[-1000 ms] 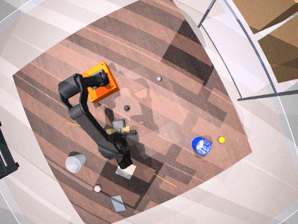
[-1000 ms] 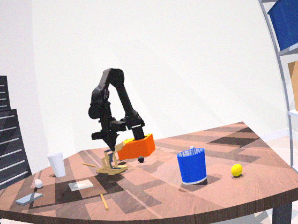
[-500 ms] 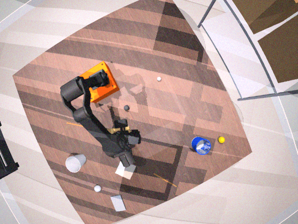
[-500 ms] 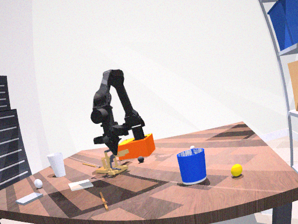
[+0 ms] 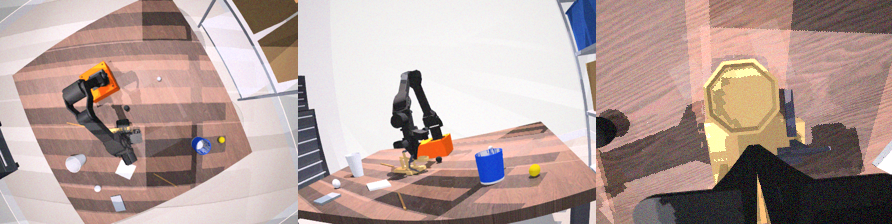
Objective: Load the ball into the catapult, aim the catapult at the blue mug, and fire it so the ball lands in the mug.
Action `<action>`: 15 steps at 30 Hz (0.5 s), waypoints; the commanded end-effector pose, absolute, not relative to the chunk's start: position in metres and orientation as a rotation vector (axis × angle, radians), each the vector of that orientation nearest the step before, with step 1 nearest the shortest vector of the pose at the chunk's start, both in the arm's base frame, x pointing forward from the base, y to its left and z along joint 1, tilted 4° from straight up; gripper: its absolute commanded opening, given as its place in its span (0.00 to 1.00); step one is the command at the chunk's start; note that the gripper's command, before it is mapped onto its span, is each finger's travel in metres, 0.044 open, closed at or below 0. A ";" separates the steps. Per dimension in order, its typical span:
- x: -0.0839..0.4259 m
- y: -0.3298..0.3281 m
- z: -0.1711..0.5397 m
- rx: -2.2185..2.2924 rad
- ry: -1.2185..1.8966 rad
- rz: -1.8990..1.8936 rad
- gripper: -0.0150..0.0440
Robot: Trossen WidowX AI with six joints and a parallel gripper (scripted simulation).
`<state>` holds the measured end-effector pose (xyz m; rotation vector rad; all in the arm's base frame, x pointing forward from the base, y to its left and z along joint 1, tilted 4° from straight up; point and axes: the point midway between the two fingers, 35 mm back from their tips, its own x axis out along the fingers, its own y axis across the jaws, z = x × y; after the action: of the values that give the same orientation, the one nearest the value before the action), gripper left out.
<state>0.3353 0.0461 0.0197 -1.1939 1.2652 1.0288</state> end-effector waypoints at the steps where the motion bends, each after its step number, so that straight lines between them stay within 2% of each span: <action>1: 0.334 0.049 0.012 -1.187 1.264 1.037 0.25; 15: 0.337 0.047 0.011 -1.196 1.263 1.027 0.25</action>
<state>0.3366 0.0469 0.0112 -1.1958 1.2615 1.0279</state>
